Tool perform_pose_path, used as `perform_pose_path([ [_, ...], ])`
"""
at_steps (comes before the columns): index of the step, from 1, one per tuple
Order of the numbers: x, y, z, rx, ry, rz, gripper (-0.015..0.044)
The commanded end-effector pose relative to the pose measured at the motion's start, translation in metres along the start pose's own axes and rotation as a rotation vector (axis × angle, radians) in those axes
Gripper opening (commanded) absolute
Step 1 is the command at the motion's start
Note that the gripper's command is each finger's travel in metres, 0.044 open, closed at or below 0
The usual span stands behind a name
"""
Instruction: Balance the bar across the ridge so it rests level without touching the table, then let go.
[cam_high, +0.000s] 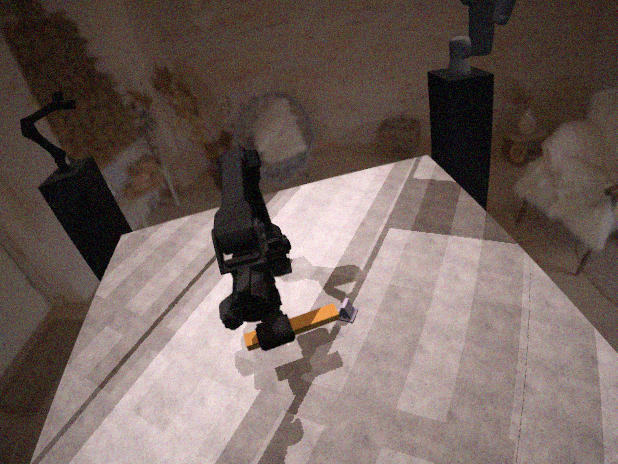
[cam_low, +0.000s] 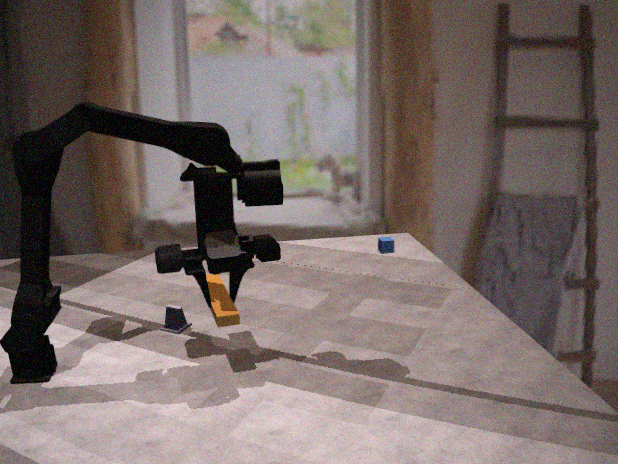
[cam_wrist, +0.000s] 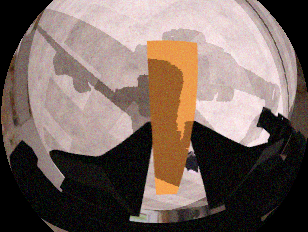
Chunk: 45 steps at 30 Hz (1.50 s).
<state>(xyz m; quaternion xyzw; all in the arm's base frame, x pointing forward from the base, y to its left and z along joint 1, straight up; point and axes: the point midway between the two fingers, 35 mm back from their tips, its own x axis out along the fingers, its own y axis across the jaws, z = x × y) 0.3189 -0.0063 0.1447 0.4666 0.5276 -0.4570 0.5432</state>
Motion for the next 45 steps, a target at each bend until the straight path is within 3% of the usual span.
perform_pose_path([
  [1,0.0,-0.003,-0.015,0.067,0.005,0.001,0.0],
  [31,0.001,-0.058,-0.117,0.584,0.012,-0.007,0.0],
  [45,0.004,-0.082,-0.139,0.706,0.013,-0.01,0.0],
])
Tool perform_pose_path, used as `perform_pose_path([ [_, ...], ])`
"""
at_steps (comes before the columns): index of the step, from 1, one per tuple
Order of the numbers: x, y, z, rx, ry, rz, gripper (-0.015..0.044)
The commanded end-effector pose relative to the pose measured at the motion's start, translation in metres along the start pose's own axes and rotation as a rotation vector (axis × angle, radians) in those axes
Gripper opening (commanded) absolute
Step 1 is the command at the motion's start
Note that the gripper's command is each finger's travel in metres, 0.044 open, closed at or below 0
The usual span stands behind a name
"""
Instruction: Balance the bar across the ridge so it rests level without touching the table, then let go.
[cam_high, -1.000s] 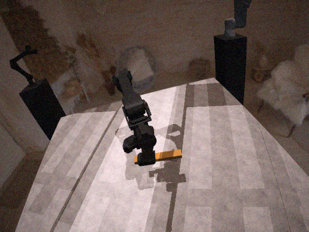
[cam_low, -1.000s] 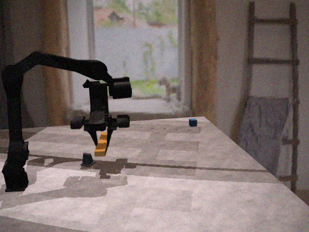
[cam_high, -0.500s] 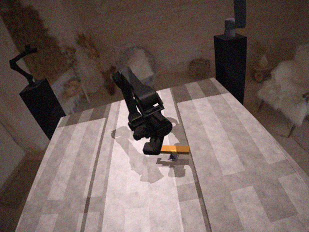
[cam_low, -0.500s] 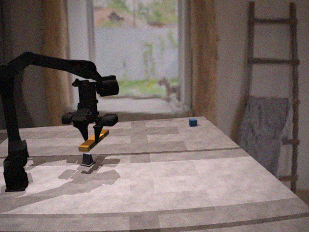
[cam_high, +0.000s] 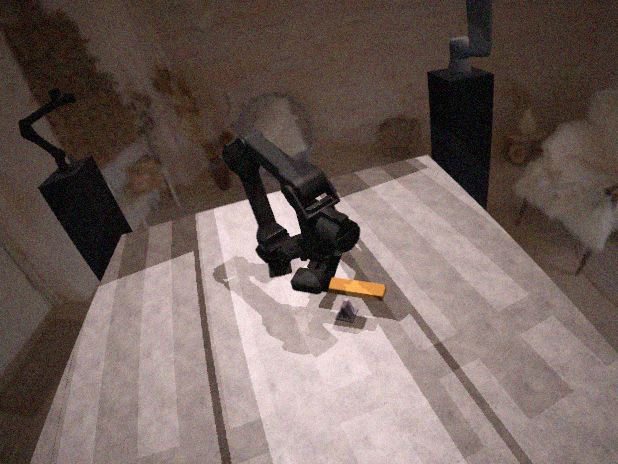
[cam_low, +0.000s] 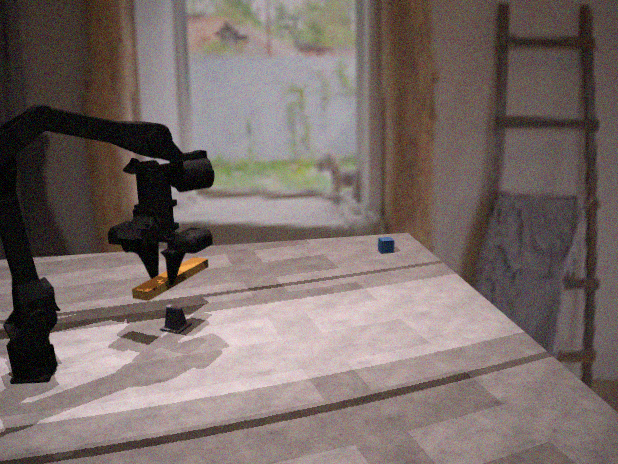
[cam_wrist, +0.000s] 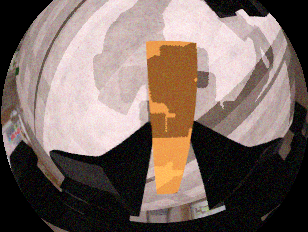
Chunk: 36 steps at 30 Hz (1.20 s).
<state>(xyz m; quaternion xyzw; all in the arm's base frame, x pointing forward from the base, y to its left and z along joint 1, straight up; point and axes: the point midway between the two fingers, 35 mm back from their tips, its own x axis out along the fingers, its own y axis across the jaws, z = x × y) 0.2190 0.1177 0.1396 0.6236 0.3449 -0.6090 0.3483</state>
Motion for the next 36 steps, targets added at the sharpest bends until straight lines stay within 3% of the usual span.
perform_pose_path([
  [1,0.004,-0.002,0.0,0.012,0.002,-0.004,0.0],
  [36,0.043,-0.004,0.0,0.013,0.002,-0.004,0.0],
])
